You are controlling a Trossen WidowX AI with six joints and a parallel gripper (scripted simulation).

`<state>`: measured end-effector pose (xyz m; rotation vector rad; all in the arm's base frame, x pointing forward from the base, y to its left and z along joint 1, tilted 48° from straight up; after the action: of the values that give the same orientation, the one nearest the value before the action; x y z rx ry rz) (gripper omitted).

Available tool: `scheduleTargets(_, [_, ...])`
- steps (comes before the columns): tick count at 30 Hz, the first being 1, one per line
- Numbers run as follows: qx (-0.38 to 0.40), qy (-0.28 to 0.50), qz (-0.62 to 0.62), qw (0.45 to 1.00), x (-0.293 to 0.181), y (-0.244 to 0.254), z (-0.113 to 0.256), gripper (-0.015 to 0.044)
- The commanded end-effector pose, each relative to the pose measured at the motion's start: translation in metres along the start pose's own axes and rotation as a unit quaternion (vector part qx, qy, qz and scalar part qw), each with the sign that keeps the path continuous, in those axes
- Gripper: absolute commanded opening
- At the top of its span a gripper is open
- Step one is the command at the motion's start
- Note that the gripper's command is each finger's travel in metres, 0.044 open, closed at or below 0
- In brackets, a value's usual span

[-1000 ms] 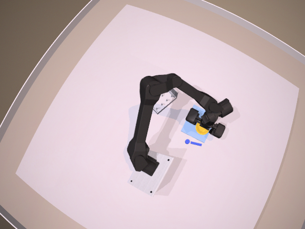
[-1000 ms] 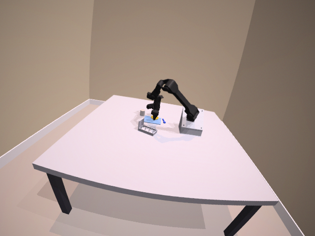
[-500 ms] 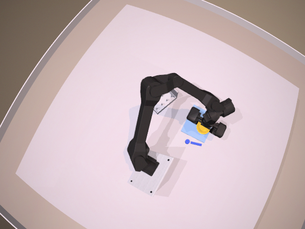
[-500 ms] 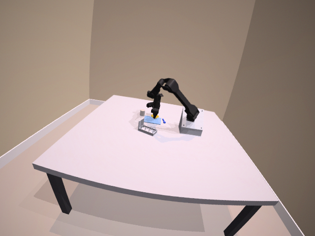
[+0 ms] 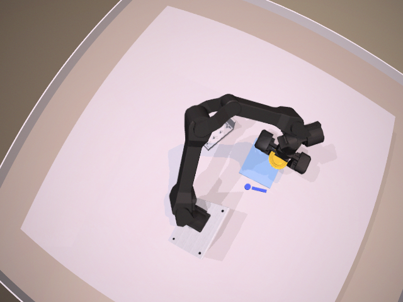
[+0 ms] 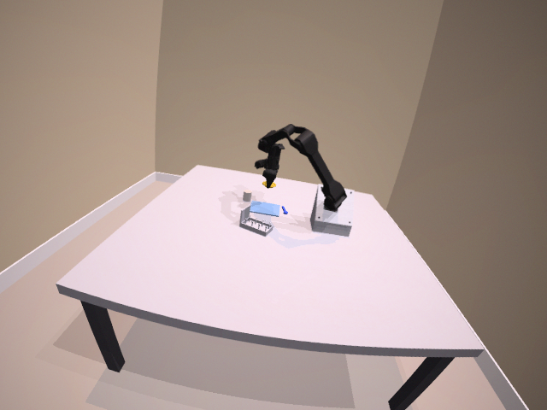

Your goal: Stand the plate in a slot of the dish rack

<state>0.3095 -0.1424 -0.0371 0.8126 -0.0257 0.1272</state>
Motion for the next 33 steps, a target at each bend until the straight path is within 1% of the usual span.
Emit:
scheduleTargets(1, [-0.003,0.001,0.004,1.000,0.002,0.000,0.016,0.0000])
scheduleTargets(14, [0.005,0.007,0.006,1.000,0.004,-0.003,0.063,0.0000])
scheduleTargets(18, [0.006,0.007,0.003,1.000,0.005,-0.002,0.068,0.0000])
scheduleTargets(25, [0.003,0.008,-0.105,0.994,0.012,0.035,0.076,0.0000])
scheduleTargets(33, [-0.001,0.007,-0.238,0.971,0.015,0.080,0.082,0.0000])
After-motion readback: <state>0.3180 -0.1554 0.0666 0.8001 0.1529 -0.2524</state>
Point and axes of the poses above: the point midway between the two fingers, 35 mm back from their tips, its own z axis back along the fingers, its own y axis across the jaws, x = y × z, the point moved 7 cm from there along z, back along the fingers, and after that the axes turned 7 degrees about z, right-handed, at the moved point
